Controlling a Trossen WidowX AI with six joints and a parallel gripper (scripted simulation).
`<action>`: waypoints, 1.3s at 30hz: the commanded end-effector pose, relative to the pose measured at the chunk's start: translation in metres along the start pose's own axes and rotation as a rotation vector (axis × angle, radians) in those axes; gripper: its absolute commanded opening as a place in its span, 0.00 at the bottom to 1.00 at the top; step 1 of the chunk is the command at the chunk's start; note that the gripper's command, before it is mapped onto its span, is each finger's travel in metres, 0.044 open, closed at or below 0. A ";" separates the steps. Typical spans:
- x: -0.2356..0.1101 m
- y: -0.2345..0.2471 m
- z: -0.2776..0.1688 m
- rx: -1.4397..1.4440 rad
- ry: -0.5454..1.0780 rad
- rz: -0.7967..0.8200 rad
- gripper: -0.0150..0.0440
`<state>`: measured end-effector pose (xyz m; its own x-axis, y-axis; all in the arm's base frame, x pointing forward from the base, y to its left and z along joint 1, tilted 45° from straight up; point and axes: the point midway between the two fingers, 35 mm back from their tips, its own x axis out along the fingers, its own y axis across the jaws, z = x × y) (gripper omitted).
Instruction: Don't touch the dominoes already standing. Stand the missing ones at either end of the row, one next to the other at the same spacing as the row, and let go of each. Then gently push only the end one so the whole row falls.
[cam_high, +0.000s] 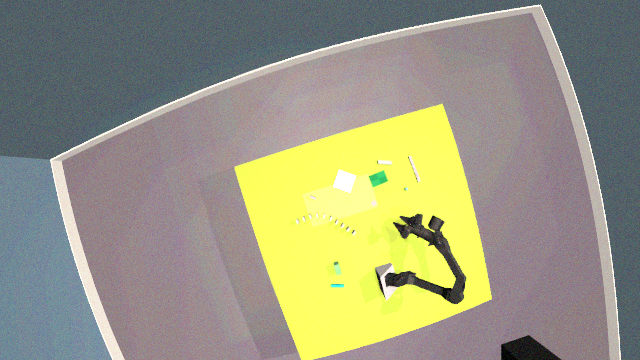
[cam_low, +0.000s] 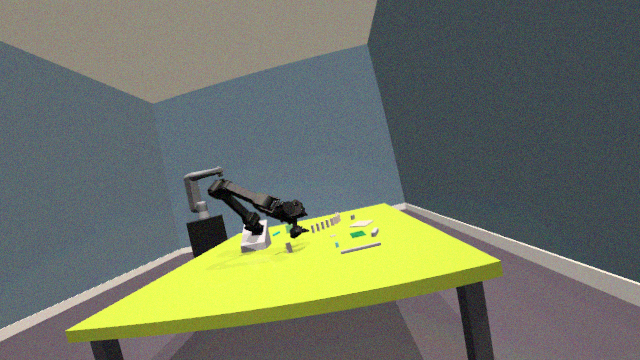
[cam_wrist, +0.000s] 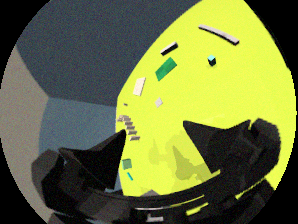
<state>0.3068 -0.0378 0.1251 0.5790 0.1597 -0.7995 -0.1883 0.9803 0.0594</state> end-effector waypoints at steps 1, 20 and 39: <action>0.002 0.002 -0.009 0.208 0.129 -0.124 1.00; -0.090 -0.025 -0.034 1.009 -0.063 -1.077 1.00; -0.090 -0.025 -0.034 1.009 -0.063 -1.077 1.00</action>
<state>0.2322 -0.0798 0.1739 0.1215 -0.6896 -0.7139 0.9439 0.3028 -0.1319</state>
